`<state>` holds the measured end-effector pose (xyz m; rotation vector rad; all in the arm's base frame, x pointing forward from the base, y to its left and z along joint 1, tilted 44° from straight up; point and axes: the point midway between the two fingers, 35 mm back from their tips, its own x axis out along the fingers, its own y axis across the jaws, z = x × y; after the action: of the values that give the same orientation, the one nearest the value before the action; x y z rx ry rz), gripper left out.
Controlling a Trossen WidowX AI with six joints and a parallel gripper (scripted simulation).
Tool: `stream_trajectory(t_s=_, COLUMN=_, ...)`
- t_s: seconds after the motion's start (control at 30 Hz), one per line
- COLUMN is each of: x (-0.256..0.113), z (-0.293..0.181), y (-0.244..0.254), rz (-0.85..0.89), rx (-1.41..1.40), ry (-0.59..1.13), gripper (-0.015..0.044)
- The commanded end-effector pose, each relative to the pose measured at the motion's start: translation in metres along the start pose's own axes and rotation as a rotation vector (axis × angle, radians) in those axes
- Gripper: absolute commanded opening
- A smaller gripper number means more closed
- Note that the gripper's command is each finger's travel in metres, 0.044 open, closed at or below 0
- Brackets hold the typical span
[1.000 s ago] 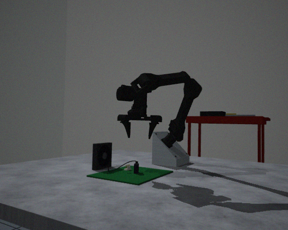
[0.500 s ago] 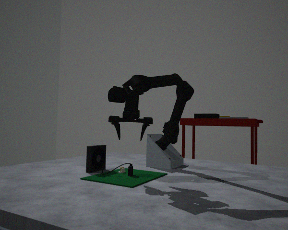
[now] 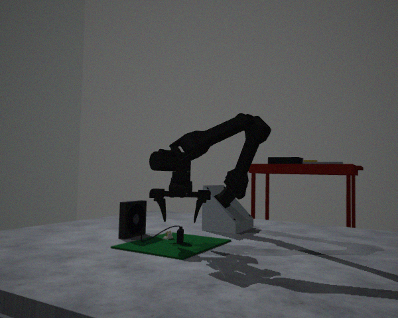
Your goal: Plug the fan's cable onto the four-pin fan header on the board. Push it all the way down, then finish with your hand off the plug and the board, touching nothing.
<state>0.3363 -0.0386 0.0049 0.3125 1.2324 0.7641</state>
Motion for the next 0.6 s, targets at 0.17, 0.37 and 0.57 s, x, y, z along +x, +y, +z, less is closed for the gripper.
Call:
stream_trajectory(t_s=0.17, x=0.013, z=-0.001, y=0.001, rz=0.008, rx=0.009, ry=-0.001, gripper=0.0440)
stream_trajectory(t_s=0.37, x=0.023, z=-0.001, y=0.001, rz=0.008, rx=0.009, ry=-0.001, gripper=0.0440)
stream_trajectory(t_s=0.57, x=0.033, z=-0.001, y=0.002, rz=0.008, rx=0.009, ry=-0.001, gripper=0.0440)
